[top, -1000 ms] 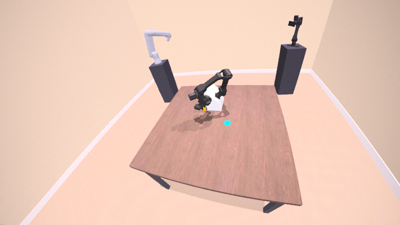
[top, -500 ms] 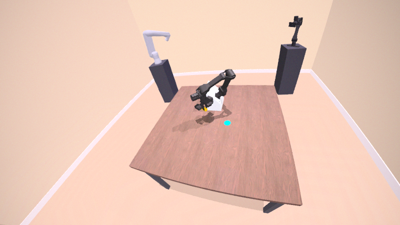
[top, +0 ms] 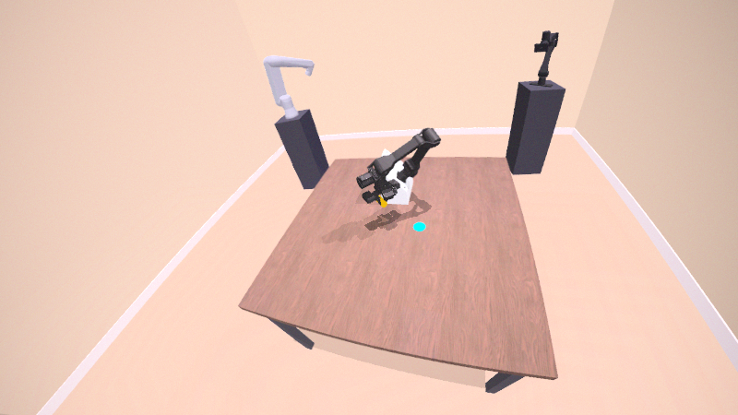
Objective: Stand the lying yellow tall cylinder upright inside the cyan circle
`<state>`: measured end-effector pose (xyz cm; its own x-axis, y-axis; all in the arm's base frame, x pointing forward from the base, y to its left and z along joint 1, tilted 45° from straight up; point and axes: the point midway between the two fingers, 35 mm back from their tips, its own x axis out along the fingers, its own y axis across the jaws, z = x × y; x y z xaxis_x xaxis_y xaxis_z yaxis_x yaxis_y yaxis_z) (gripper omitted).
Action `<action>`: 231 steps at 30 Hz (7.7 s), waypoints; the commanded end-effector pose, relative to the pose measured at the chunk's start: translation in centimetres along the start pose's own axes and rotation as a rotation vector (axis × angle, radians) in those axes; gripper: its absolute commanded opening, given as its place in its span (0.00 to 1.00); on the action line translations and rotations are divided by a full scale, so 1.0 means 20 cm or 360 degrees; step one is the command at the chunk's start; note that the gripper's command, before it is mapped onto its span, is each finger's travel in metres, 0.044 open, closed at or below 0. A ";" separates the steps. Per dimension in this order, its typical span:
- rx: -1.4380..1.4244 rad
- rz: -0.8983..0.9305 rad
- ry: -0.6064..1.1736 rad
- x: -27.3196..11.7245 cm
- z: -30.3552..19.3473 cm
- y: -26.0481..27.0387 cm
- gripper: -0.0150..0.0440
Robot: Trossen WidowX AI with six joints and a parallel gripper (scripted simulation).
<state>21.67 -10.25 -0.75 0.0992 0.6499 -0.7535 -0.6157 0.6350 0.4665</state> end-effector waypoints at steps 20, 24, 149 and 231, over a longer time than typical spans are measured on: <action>0.0598 -0.0016 -0.0028 -0.05 0.25 0.12 0.43; 0.0698 -0.0015 -0.0034 -0.05 0.29 0.15 0.43; 0.1771 -0.0688 0.0050 0.10 0.53 0.57 0.43; 0.1615 -0.1376 -0.0477 0.13 0.52 0.54 0.43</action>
<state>23.41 2.78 6.97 0.3776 -0.1055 -0.9199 0.5461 0.8277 0.1292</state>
